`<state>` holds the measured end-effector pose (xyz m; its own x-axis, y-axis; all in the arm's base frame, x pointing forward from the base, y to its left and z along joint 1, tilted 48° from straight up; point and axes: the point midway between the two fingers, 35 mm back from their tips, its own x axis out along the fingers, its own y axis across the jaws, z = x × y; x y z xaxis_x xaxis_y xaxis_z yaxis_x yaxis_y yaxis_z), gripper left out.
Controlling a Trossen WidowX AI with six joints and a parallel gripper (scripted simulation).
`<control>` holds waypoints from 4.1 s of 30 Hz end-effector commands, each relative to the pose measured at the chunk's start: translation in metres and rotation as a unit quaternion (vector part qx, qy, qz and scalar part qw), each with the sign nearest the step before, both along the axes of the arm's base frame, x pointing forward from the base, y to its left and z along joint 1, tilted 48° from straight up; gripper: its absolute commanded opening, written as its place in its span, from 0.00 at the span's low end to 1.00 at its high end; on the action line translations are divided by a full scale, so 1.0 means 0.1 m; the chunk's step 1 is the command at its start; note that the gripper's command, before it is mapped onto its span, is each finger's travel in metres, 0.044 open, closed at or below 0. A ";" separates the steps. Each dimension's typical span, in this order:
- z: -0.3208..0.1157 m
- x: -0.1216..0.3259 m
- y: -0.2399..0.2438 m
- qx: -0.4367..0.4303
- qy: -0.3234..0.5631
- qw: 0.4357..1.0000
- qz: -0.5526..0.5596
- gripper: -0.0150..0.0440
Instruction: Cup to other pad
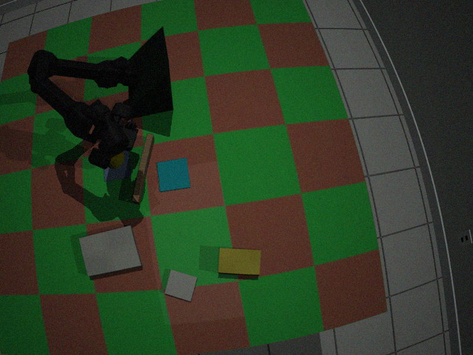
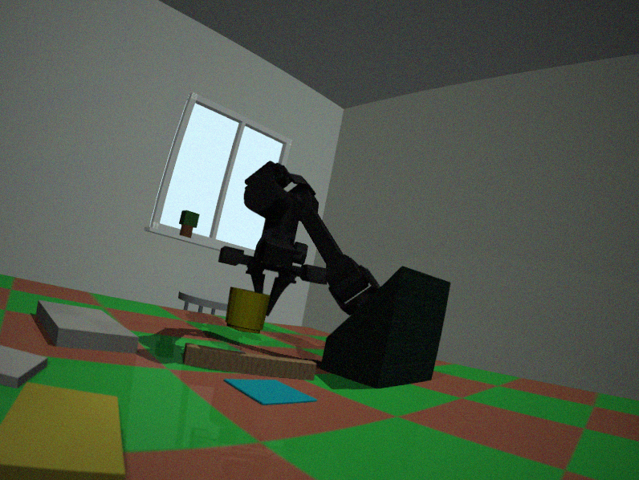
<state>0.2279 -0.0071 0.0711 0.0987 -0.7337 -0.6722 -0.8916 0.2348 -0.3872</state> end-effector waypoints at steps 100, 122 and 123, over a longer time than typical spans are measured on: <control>-1.22 0.47 1.17 0.008 -0.005 1.000 -0.002 0.25; -1.50 0.52 0.90 0.007 -0.006 1.000 -0.002 0.25; -1.52 0.52 0.88 0.007 -0.006 1.000 -0.002 0.25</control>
